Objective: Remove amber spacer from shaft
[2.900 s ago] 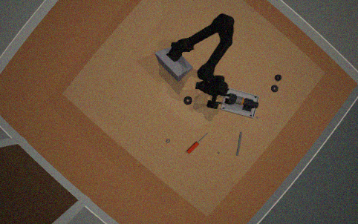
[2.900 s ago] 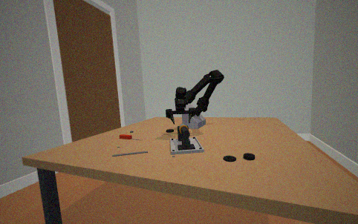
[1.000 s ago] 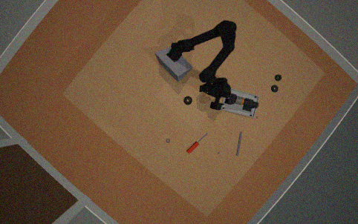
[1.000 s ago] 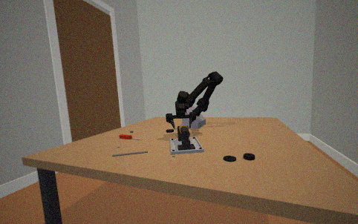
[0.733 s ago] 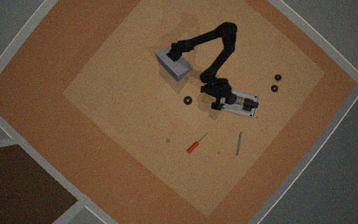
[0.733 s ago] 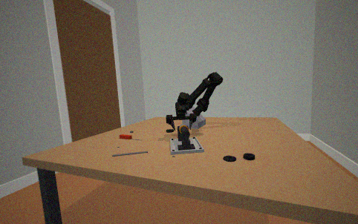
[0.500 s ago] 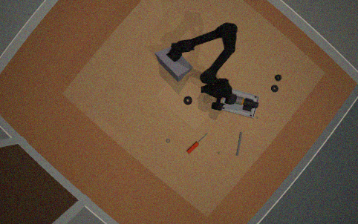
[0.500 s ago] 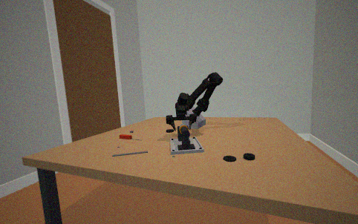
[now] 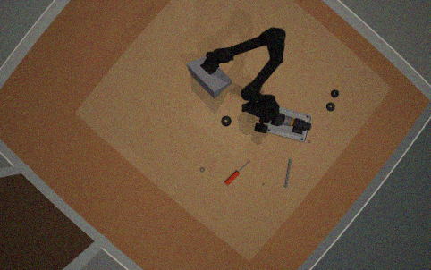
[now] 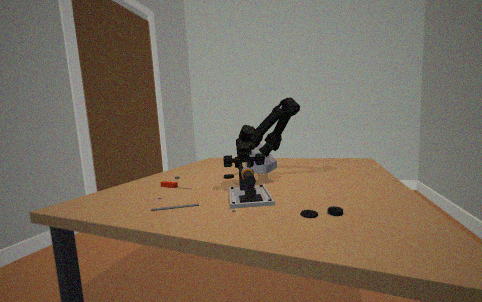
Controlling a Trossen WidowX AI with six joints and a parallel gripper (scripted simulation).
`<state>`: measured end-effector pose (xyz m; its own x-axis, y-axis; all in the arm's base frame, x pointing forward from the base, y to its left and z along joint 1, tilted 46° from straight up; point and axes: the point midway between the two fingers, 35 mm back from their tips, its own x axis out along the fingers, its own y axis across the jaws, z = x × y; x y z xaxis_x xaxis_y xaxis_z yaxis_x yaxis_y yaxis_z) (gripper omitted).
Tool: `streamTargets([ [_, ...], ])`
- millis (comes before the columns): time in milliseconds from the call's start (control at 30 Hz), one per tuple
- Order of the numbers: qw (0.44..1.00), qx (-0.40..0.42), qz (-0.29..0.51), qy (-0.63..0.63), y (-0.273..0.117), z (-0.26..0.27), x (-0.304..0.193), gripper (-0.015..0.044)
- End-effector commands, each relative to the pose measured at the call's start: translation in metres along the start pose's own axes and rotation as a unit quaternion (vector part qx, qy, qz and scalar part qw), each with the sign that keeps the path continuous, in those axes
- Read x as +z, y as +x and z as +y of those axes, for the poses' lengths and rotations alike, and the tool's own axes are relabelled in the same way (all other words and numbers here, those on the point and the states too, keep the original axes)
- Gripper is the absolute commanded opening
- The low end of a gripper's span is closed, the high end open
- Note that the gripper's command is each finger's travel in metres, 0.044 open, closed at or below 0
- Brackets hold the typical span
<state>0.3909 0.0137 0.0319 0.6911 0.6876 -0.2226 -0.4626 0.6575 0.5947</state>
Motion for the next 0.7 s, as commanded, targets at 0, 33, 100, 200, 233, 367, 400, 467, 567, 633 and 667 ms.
streamTargets([
  [0, 1.000, 0.001, 0.000, 0.000, -0.0001, 0.0004, 0.0000, 0.0000],
  [33, 1.000, 0.001, 0.000, 0.000, -0.0001, 0.0004, 0.0000, 0.0000],
  [100, 1.000, 0.000, 0.000, 0.000, -0.0002, 0.0004, -0.0002, 0.0000],
  [200, 1.000, -0.002, -0.002, 0.002, -0.0018, 0.0004, -0.0017, 0.0000],
  [233, 1.000, -0.002, -0.002, 0.002, -0.0023, 0.0004, -0.0023, 0.0000],
  [367, 1.000, -0.002, -0.002, 0.002, -0.0044, 0.0004, -0.0045, 0.0000],
  [400, 1.000, -0.002, -0.002, 0.002, -0.0050, 0.0004, -0.0051, 0.0000],
  [467, 1.000, -0.002, -0.002, 0.002, -0.0061, 0.0004, -0.0062, 0.0000],
  [567, 1.000, -0.002, -0.002, 0.002, -0.0077, 0.0004, -0.0079, 0.0000],
  [633, 1.000, -0.002, -0.002, 0.002, -0.0087, 0.0004, -0.0089, 0.0000],
  [667, 1.000, -0.002, -0.002, 0.002, -0.0093, 0.0004, -0.0095, 0.0000],
])
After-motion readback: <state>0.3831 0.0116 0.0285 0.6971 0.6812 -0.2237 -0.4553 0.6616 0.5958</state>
